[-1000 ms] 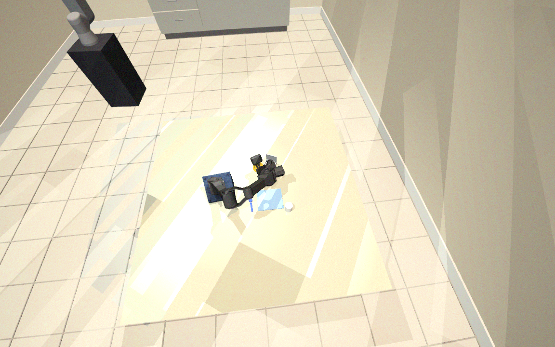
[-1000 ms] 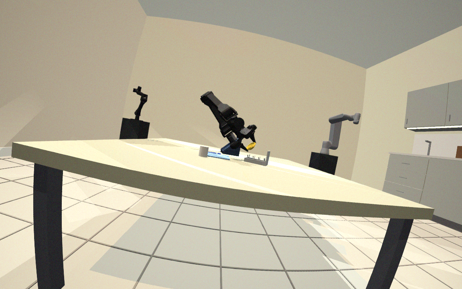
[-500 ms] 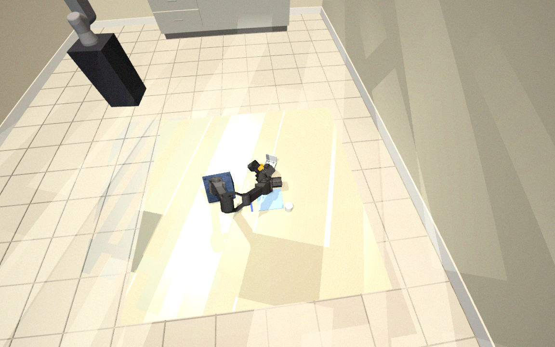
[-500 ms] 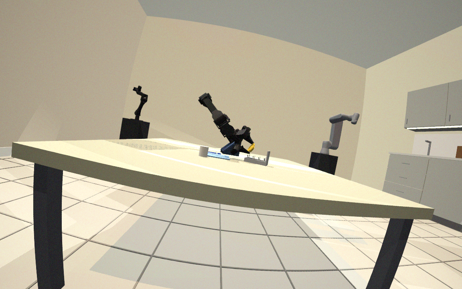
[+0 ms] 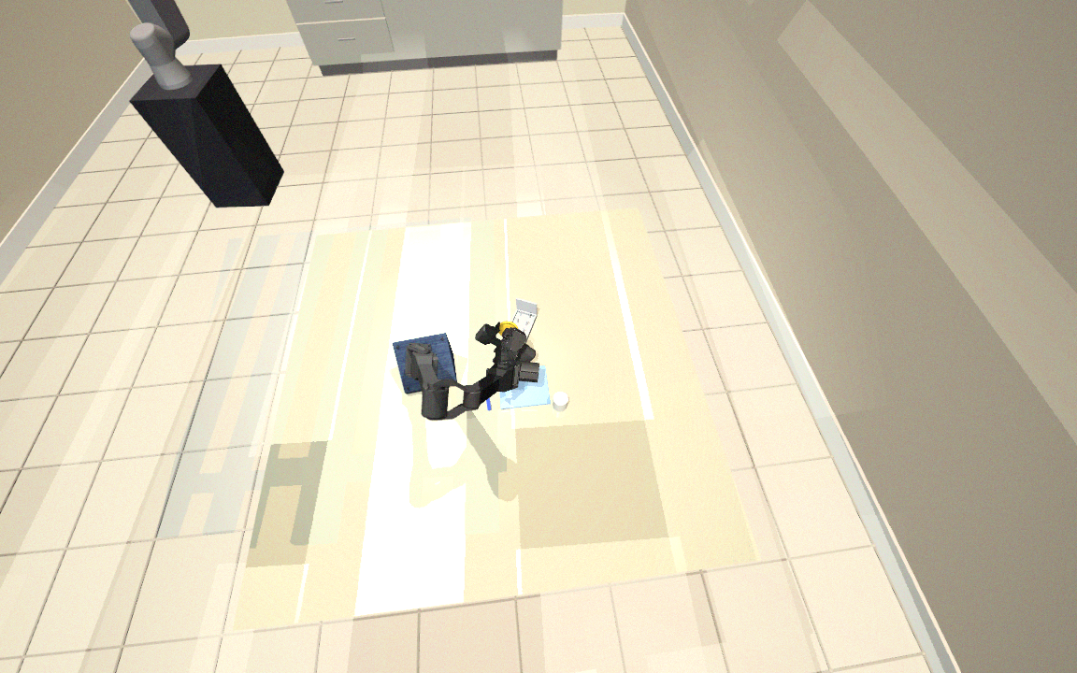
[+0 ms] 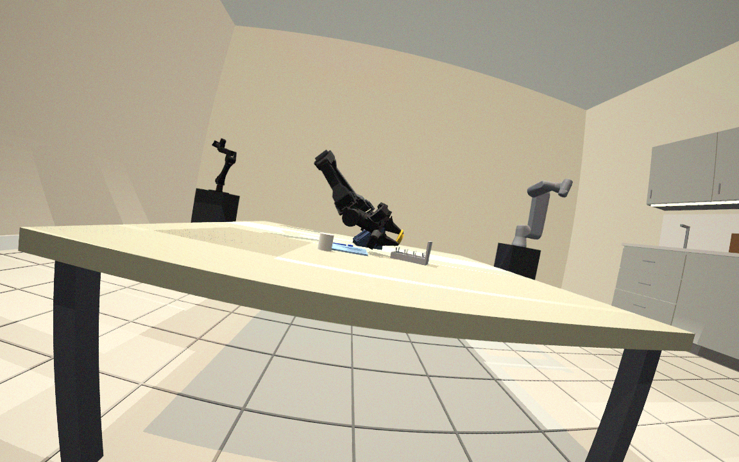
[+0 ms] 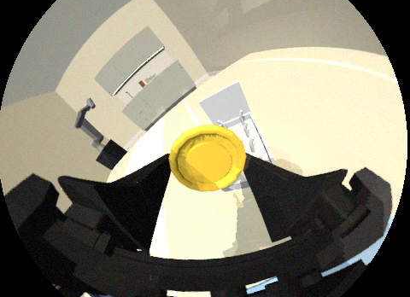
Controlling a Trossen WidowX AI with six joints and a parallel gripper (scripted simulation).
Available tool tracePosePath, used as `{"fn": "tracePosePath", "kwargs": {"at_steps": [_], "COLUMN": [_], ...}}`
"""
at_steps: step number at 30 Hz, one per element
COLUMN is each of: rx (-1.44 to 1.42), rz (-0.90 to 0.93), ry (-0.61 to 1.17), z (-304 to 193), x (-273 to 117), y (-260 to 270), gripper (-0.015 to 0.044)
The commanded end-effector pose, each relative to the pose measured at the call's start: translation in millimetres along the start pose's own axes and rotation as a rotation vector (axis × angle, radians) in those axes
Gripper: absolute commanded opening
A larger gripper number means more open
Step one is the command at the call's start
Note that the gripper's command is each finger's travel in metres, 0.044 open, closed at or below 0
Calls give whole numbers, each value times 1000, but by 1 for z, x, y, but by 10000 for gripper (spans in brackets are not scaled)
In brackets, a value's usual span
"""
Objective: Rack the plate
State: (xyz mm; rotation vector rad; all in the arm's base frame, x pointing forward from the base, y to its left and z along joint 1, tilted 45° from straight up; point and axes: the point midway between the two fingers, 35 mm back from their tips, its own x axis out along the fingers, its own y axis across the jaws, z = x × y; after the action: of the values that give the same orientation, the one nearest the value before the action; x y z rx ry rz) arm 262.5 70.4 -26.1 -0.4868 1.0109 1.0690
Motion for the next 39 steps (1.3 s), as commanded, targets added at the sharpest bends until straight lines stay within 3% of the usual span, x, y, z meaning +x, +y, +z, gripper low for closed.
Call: {"fn": "tracePosePath", "kwargs": {"at_steps": [1,19,39], "rx": [-98,-551,-548], "rz": [-24,-231,-231], "ry": [-70,-302,-298], "z": [-1,-10,-4], "x": [-5,-28,-14], "y": [-1,-9,-12], "gripper": [0,0,0]}}
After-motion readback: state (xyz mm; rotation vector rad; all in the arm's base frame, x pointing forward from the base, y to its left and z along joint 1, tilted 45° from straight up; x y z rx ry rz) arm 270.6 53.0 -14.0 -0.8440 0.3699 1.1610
